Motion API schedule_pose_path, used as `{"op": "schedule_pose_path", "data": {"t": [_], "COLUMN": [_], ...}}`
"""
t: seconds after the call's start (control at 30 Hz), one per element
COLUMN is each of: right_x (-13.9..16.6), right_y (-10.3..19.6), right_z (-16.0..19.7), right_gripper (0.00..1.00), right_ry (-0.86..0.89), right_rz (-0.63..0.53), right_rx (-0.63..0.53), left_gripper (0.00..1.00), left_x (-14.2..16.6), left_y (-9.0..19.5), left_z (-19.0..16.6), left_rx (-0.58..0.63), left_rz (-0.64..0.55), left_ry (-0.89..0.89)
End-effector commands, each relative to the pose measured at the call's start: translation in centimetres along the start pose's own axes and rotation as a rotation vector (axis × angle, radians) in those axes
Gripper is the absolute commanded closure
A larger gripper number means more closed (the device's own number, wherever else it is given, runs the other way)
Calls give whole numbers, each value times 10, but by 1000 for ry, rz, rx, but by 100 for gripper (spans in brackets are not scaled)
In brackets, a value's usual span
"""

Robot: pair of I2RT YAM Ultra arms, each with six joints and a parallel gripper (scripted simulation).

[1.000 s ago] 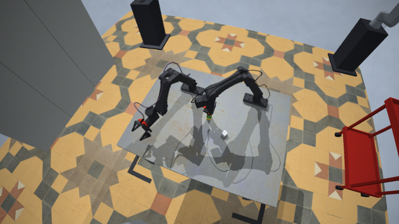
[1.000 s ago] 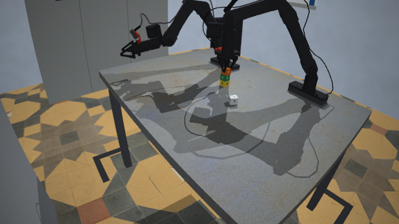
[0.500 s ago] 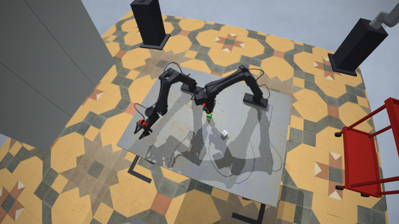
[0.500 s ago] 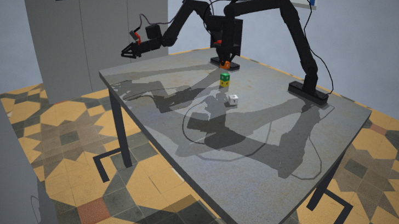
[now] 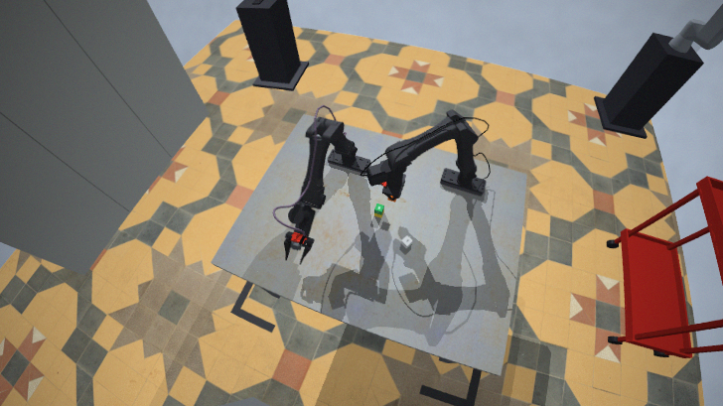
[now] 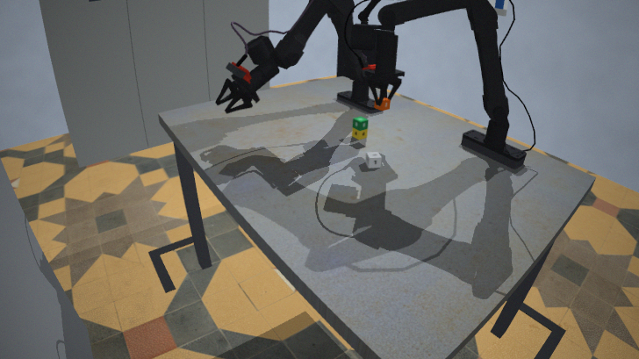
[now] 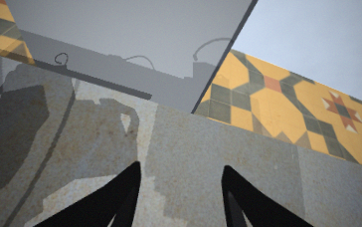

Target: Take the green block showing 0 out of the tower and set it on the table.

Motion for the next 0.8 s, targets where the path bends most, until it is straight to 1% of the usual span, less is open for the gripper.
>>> {"op": "schedule_pose_path", "data": {"t": [0.0,0.13,0.2,0.27,0.4,0.67,0.7,0.77], "right_x": [3,8,8,13,21,42,44,44], "right_y": [20,40,40,51,82,146,154,154], "right_z": [33,68,68,81,118,163,167,167], "right_gripper": [45,45,45,45,45,45,45,45], "right_ry": [136,250,250,306,447,688,717,717], "right_rz": [153,227,227,271,346,476,489,489], "right_rx": [-115,-225,-225,-279,-418,-659,-689,-689], "left_gripper": [73,73,73,73,73,73,73,73], "left_x": [10,19,19,23,38,55,55,55], "left_y": [7,8,8,9,11,14,14,14], "left_z": [-6,-18,-18,-22,-39,-61,-60,-60], "left_rx": [-20,-18,-18,-17,5,13,-8,-8], "left_rz": [-29,-27,-27,-27,-8,-13,-15,-15], "left_ry": [1,1,1,1,1,1,10,10]}}
Point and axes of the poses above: on each arm, the point where the finger pads meet when closed, its own y axis back along the fingers, its own z axis across the jaws, x = y × z, the point moved 9 cm from there along y, back along the fingers, and after that the axes turned 10 degrees about -y, right-handed, at the moved point
